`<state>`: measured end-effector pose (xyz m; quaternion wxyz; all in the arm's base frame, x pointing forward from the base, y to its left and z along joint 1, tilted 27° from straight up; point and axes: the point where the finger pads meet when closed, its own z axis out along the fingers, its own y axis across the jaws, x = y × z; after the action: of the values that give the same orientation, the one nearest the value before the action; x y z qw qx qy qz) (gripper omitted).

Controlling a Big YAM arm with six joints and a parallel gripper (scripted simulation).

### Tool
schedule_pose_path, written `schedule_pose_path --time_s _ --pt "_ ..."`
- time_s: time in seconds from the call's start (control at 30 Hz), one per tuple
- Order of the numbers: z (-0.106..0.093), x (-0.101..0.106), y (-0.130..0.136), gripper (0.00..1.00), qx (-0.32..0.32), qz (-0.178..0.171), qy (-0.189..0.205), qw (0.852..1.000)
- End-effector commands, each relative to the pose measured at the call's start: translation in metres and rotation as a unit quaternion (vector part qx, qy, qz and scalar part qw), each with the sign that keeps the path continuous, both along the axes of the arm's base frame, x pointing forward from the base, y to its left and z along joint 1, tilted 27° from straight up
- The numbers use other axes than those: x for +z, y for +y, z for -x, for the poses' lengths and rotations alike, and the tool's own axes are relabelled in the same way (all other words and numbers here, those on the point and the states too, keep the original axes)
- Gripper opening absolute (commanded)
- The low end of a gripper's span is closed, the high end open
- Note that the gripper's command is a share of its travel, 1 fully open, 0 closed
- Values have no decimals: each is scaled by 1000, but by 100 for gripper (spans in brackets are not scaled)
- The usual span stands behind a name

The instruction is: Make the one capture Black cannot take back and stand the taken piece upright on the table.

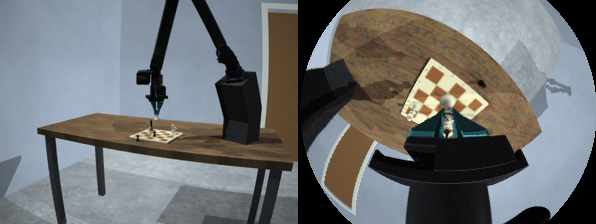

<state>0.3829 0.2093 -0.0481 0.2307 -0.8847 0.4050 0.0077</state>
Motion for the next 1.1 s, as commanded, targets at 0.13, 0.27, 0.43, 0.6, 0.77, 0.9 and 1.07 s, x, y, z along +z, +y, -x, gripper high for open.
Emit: schedule_pose_path --time_s 0.13,0.27,0.43,0.6,0.77,0.9,1.07 --pt "-6 9 -5 0 57 3 -37 998" --pt "-7 6 -5 0 57 4 -36 998" --pt "-10 5 0 0 60 2 -42 997" --pt "-10 -11 15 0 61 2 -35 998" --pt "-12 -32 23 0 61 3 -33 998" --pt "-14 -50 31 0 61 3 -32 998" --pt "-15 -63 37 0 61 3 -31 998"
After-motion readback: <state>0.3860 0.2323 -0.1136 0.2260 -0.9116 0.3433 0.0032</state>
